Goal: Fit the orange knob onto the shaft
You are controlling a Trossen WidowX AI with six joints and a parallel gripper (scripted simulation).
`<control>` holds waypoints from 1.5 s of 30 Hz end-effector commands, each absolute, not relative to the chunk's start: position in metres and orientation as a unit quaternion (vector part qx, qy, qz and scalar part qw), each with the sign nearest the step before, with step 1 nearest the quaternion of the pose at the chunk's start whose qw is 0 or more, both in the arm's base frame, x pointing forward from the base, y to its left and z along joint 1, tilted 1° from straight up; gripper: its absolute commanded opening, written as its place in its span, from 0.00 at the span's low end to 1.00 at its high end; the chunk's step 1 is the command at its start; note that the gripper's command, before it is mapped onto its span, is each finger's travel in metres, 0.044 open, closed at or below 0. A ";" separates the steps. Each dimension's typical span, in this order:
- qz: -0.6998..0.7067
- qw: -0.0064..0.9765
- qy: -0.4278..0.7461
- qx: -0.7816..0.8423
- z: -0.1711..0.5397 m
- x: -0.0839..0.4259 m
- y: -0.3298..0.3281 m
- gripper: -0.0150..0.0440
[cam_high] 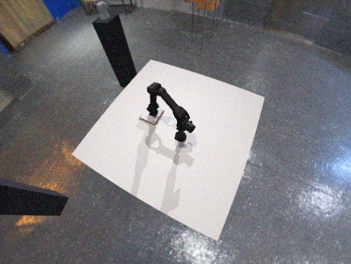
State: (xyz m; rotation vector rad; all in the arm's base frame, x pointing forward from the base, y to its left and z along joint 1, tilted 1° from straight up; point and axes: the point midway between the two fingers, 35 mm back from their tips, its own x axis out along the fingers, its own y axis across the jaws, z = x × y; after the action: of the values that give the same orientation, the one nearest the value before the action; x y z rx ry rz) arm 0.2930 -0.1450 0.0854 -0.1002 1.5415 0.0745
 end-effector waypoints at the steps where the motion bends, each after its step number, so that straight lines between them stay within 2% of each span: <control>1: 0.064 0.716 0.691 -0.075 0.088 0.293 -0.144 0.25; 30: 0.093 0.712 0.688 -0.106 0.087 0.292 -0.143 0.25; 37: 0.161 0.698 0.675 -0.176 0.089 0.294 -0.145 0.25; 45: 0.165 0.697 0.674 -0.180 0.083 0.297 -0.146 0.25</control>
State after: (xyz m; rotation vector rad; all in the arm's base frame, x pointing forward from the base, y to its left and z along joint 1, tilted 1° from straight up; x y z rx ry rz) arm 0.2951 -0.1462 0.0839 -0.3952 1.5122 0.3605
